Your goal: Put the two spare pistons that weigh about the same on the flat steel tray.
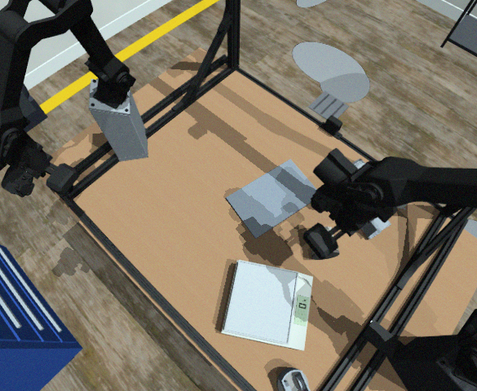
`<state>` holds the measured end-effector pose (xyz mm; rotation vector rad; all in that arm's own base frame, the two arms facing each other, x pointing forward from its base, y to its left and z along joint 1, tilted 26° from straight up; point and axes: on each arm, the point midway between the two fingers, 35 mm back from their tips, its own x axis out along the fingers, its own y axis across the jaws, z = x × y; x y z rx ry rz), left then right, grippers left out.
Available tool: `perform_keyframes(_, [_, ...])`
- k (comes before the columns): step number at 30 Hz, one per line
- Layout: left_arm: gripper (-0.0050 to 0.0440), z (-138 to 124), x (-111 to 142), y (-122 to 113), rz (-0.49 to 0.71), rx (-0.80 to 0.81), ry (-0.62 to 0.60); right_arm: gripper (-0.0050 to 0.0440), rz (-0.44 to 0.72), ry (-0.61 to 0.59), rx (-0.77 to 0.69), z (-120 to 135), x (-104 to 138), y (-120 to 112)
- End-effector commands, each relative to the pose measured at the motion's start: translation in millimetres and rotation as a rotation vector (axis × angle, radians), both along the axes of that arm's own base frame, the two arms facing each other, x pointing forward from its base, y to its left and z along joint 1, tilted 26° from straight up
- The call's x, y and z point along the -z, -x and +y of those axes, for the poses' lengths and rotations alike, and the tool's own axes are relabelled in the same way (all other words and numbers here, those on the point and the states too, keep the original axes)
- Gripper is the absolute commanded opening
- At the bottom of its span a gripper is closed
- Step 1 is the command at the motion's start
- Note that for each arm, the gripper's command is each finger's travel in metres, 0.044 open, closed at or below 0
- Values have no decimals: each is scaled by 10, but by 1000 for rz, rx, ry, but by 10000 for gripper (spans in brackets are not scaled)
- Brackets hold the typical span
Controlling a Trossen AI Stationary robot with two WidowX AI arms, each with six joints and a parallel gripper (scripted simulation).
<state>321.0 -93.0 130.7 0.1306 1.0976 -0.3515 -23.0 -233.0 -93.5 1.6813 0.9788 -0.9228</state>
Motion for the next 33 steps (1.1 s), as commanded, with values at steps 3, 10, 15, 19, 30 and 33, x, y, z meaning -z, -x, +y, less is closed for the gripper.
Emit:
perform_keyframes(3, [378,-11,11,-14,-47,127,-4,440,-2,-1,0,2,-1,-3])
perform_keyframes(10, [378,-11,11,-14,-95,251,-8,440,-2,-1,0,2,-1,-3])
perform_keyframes(15, [378,-11,11,-14,-144,375,-11,440,-2,-1,0,2,-1,-3])
perform_keyframes(19, [378,-11,11,-14,-183,475,-13,440,-2,-1,0,2,-1,-3])
perform_keyframes(30, [378,-32,117,-60,-201,524,-15,440,-2,-1,0,2,-1,-3])
perform_keyframes(33, [378,-41,162,-80,-201,524,-15,440,-2,-1,0,2,-1,-3])
